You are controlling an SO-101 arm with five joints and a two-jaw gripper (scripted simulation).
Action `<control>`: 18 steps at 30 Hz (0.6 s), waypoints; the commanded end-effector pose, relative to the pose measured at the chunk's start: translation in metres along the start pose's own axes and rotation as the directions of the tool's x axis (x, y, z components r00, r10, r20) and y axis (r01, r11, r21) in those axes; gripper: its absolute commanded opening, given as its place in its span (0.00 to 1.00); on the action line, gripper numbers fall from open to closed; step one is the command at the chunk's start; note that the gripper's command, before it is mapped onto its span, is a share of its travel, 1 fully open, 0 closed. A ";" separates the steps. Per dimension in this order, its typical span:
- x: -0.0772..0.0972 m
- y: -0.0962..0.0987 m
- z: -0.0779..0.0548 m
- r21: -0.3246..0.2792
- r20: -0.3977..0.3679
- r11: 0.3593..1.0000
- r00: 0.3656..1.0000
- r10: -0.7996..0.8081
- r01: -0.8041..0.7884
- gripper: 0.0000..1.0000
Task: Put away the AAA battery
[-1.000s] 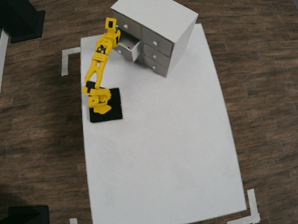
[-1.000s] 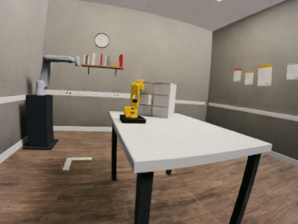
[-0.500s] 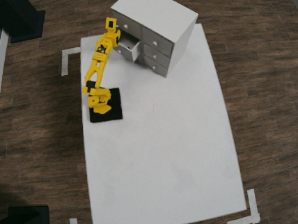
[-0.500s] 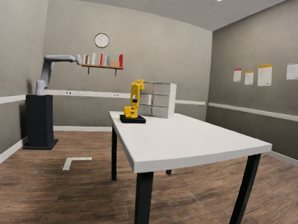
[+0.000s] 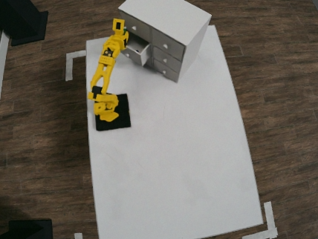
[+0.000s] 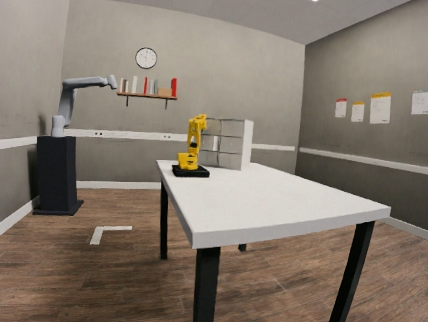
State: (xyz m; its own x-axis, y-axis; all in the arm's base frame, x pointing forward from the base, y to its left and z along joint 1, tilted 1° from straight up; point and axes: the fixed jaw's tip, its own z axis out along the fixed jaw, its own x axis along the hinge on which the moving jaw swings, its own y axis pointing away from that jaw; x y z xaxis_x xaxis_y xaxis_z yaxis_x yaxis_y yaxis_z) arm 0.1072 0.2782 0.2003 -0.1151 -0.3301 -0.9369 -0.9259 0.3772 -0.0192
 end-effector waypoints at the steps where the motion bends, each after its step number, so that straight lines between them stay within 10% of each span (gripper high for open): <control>1: 0.005 0.000 0.004 0.000 0.001 1.000 1.000 0.008 -0.008 0.00; 18: 0.021 0.000 0.009 0.001 0.001 1.000 1.000 0.008 -0.008 0.00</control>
State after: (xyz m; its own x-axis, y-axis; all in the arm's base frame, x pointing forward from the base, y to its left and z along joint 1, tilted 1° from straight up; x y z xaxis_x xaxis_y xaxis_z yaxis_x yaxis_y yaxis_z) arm 0.1080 0.2802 0.1851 -0.1124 -0.3234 -0.9396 -0.9259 0.3773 -0.0191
